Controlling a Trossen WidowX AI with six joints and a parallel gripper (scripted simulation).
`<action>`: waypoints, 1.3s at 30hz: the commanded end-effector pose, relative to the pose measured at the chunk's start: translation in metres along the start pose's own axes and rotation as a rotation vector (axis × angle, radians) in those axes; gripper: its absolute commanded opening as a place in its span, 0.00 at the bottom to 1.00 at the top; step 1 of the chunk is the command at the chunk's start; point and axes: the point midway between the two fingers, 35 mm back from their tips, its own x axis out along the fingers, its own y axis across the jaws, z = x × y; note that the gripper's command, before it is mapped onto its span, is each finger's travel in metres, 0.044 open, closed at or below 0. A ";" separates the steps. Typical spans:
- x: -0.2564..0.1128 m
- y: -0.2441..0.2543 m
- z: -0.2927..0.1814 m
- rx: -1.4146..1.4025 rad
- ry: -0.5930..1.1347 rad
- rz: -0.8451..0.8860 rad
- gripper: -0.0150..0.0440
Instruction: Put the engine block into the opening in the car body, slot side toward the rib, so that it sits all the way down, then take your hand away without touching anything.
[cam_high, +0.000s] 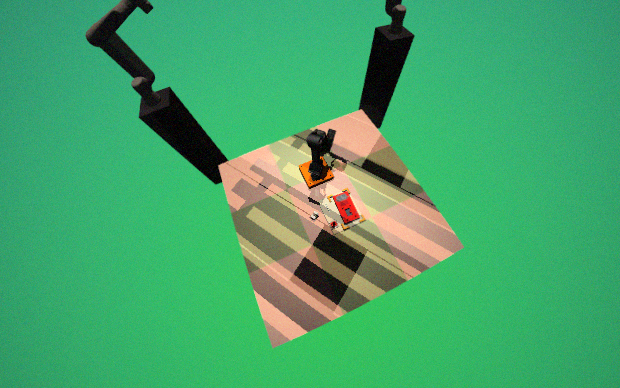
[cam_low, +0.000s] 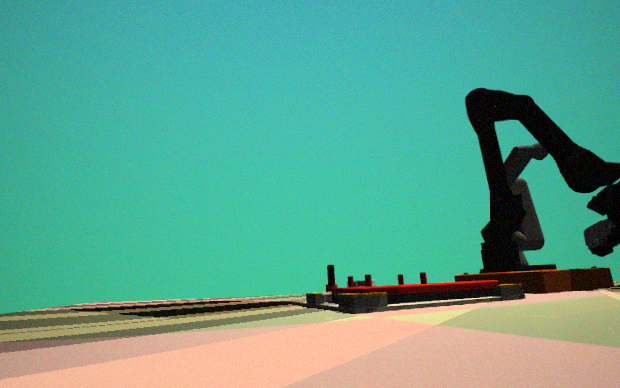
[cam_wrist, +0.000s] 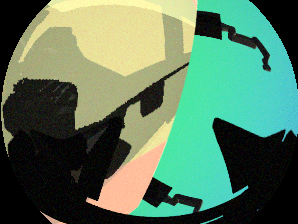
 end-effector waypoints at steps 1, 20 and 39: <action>0.003 -0.002 -0.004 0.120 -0.001 0.022 1.00; 0.012 -0.002 -0.009 0.765 0.024 0.146 1.00; 0.019 -0.005 -0.011 1.402 0.136 0.266 1.00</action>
